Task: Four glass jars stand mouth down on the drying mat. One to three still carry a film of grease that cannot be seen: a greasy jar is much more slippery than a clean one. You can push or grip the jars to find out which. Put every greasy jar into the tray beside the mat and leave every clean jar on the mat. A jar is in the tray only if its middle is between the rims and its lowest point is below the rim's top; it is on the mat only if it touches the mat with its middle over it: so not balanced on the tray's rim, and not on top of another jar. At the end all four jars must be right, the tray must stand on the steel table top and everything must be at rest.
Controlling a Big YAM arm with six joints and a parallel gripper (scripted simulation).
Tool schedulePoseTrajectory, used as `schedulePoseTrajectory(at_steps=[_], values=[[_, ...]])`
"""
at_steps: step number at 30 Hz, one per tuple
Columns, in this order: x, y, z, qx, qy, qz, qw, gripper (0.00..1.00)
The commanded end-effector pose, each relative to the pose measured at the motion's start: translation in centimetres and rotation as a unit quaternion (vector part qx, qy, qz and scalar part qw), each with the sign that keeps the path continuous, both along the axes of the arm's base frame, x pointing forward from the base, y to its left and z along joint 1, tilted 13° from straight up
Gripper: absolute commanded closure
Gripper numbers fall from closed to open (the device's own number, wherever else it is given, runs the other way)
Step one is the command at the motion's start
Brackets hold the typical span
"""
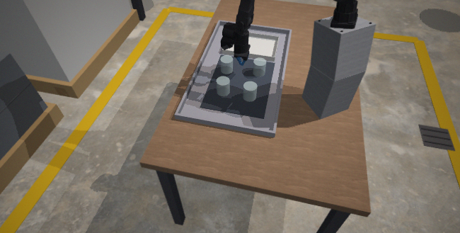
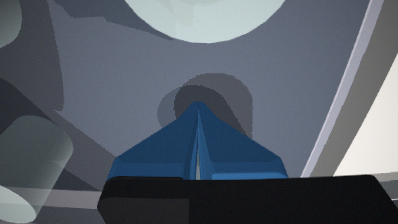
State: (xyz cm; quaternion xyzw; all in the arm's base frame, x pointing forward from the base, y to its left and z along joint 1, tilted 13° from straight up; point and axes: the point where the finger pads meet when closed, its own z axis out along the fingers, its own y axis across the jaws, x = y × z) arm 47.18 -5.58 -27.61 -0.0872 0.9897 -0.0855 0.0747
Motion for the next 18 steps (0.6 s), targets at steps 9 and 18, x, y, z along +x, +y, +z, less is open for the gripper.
schedulePoseTrajectory(at_steps=[9, 18], values=[[-1.0, 0.4, 4.7, 0.001, -0.001, 0.003, 1.000, 1.00], [-1.4, 0.8, 6.9, 0.001, -0.001, 0.003, 1.000, 1.00]])
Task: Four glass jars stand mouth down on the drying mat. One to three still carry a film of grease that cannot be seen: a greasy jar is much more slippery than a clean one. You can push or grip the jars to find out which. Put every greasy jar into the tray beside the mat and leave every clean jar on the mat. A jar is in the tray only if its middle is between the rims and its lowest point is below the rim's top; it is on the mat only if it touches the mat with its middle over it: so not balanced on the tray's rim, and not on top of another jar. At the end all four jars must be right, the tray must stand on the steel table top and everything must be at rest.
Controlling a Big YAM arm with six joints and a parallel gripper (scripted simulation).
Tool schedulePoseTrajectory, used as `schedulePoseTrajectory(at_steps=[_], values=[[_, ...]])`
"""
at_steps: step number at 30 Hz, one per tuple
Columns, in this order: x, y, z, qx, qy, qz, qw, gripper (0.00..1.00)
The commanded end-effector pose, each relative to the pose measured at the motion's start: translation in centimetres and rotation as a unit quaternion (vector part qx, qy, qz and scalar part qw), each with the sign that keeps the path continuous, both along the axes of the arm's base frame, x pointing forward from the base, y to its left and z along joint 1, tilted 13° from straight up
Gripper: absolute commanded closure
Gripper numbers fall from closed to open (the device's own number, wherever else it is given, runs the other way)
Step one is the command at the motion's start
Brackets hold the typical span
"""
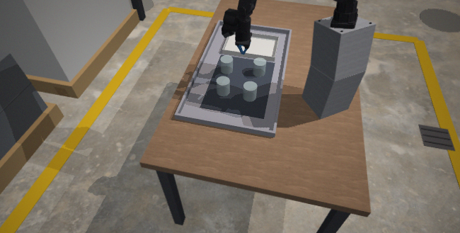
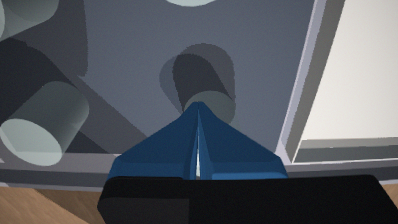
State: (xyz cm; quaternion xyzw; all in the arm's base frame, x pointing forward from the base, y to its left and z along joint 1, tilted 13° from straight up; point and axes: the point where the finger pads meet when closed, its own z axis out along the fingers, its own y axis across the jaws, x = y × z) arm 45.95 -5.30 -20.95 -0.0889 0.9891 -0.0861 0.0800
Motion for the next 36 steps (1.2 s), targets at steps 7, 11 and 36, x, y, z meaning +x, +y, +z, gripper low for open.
schedulePoseTrajectory(at_steps=[7, 11, 36], values=[[-0.9, 3.6, -0.4, 0.001, 0.004, 0.001, 1.000, 1.00], [-1.6, 6.7, -1.0, 0.001, 0.004, 0.001, 1.000, 1.00], [-3.0, 15.3, -7.9, 0.001, 0.004, 0.001, 1.000, 1.00]])
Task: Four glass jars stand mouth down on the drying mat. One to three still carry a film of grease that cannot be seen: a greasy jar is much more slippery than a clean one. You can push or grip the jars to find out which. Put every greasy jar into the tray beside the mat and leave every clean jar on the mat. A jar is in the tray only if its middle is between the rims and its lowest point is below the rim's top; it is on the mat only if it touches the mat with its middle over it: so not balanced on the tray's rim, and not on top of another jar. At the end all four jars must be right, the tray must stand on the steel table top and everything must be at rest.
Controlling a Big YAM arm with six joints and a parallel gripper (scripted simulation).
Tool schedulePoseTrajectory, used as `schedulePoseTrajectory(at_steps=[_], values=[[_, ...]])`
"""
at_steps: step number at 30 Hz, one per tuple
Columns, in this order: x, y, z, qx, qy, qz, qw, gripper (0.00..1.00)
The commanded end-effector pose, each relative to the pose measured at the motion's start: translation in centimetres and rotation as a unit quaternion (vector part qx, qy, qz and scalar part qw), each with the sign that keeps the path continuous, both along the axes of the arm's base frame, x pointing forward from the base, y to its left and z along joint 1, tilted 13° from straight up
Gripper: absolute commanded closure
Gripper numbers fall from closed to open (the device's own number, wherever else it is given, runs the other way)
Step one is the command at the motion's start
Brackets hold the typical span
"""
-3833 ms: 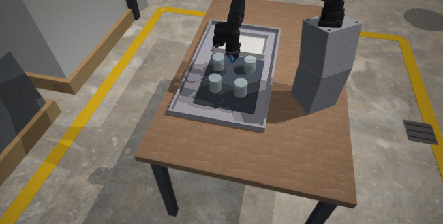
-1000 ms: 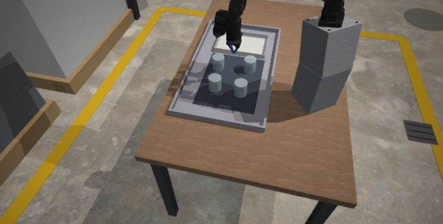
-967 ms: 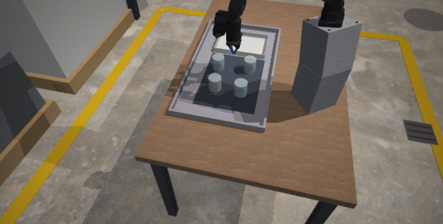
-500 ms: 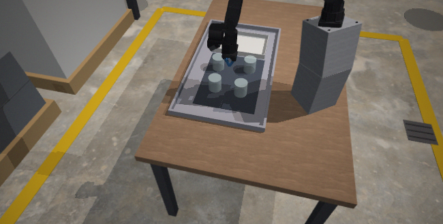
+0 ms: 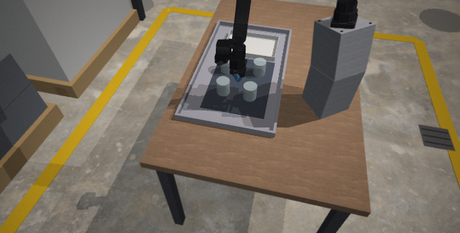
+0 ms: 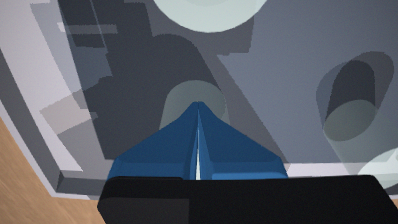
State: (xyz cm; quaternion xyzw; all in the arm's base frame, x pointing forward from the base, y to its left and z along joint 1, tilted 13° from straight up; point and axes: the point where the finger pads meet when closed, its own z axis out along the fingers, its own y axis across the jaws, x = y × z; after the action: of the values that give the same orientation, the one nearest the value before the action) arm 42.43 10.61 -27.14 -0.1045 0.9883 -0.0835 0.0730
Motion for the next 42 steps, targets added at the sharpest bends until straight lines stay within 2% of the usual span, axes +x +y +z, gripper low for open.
schedulePoseTrajectory(at_steps=[1, 4, 7, 13, 14, 42], values=[[0.6, -0.7, -2.2, 0.000, -0.004, -0.014, 1.000, 1.00], [0.7, -0.8, -2.7, 0.000, -0.004, -0.014, 1.000, 1.00], [0.9, -1.0, -4.1, 0.000, -0.004, -0.014, 1.000, 1.00], [0.9, -1.0, -4.1, 0.000, -0.004, -0.014, 1.000, 1.00], [1.5, -1.0, -3.8, 0.000, -0.004, -0.014, 1.000, 1.00], [1.7, -1.1, -3.6, 0.000, -0.004, -0.014, 1.000, 1.00]])
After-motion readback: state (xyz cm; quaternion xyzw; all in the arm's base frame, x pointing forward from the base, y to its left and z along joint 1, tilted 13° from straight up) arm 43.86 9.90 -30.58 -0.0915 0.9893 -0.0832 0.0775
